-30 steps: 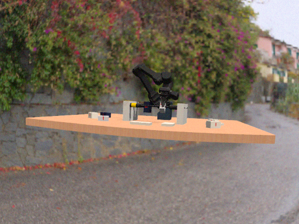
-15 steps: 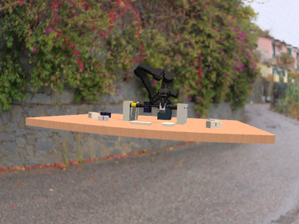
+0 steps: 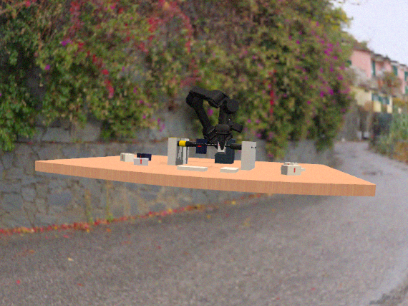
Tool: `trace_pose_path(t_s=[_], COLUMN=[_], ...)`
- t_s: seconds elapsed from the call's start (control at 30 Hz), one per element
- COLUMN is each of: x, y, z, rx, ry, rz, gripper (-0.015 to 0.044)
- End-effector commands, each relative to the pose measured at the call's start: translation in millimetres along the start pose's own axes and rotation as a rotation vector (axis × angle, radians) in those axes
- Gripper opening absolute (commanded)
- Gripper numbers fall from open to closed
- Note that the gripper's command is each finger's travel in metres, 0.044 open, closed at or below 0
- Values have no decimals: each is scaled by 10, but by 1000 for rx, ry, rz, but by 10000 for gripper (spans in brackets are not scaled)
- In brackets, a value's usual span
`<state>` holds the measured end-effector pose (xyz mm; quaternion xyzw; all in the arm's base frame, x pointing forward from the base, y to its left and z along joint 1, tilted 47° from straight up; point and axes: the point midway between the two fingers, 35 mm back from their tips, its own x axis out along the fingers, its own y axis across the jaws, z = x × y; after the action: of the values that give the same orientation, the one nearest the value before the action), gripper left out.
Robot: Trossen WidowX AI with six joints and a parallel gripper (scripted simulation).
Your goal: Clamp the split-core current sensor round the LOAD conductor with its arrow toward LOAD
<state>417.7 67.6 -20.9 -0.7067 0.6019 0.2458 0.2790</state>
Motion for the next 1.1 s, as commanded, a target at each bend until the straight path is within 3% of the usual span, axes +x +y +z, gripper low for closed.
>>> trace_pose_path(t_s=[0.0, 0.67, 1.07], x=[-34, -33, -27], y=[-15, -16, -25], z=[-11, -11, -16], rx=[10, 10, 13], ry=[-5, -6, -19], rz=[58, 64, 240], gripper=[0, 0, 0])
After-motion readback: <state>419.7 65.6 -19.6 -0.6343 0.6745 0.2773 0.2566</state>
